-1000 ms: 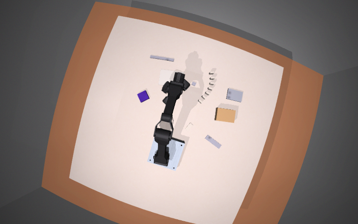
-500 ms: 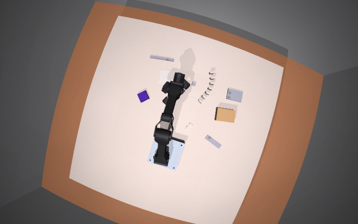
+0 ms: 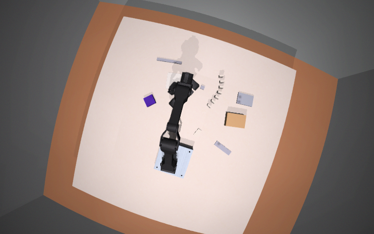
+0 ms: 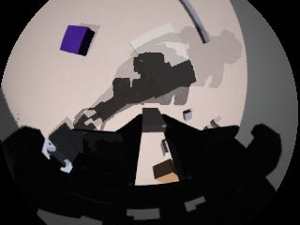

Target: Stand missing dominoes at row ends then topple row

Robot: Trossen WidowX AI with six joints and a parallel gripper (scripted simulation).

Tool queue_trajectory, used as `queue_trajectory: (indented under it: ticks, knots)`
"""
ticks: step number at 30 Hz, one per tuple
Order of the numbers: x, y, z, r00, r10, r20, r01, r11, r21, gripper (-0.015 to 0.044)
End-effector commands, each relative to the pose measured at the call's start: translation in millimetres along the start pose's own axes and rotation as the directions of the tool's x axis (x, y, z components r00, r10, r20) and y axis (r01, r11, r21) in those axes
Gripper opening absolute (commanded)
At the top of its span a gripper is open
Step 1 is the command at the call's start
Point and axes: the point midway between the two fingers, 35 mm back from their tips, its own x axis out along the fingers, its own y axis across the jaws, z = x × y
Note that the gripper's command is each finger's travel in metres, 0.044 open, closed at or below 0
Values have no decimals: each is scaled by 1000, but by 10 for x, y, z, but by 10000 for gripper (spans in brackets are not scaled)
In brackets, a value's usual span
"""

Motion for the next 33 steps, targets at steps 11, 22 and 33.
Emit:
queue_trajectory:
  ticks: [11, 22, 33]
  knots:
    - [-687, -46, -298, 1000, 27, -10, -23, 956, 292, 107]
    - [-697, -264, -1430, 999, 28, -25, 25, 19, 1000, 107]
    - [-615, -278, -1447, 999, 28, -25, 25, 0, 1000, 107]
